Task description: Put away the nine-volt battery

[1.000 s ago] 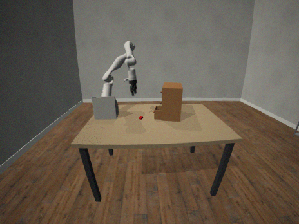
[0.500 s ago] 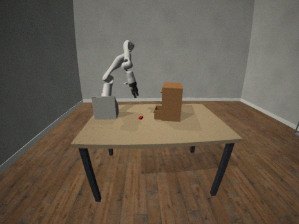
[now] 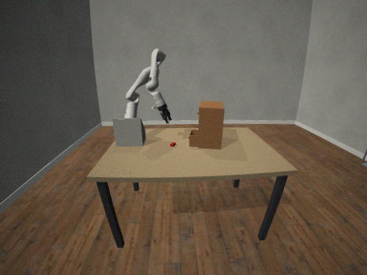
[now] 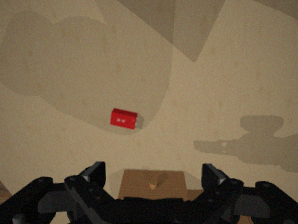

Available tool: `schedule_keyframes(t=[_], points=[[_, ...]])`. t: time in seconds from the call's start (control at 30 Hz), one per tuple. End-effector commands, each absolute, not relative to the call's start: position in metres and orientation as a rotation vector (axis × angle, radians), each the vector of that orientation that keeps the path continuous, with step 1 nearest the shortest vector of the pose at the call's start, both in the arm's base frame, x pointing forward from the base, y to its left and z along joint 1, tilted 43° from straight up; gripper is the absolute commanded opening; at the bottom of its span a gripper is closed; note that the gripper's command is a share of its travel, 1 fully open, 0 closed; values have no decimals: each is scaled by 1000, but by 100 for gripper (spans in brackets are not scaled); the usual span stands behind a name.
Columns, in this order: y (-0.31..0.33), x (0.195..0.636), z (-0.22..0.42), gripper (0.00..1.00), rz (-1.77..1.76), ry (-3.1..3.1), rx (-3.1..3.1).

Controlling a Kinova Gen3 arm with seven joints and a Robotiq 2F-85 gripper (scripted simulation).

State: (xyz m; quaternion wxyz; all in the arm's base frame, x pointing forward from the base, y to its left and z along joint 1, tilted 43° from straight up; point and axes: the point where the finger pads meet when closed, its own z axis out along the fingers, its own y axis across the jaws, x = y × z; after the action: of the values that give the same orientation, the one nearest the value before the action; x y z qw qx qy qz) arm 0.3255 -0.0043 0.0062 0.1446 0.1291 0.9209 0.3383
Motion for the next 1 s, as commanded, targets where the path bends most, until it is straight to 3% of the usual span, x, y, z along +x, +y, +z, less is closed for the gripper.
schedule_keyframes(t=[0.0,0.97], points=[[3,321,0,100,986,2643,396],[19,348,-25,100,857,2396,485]])
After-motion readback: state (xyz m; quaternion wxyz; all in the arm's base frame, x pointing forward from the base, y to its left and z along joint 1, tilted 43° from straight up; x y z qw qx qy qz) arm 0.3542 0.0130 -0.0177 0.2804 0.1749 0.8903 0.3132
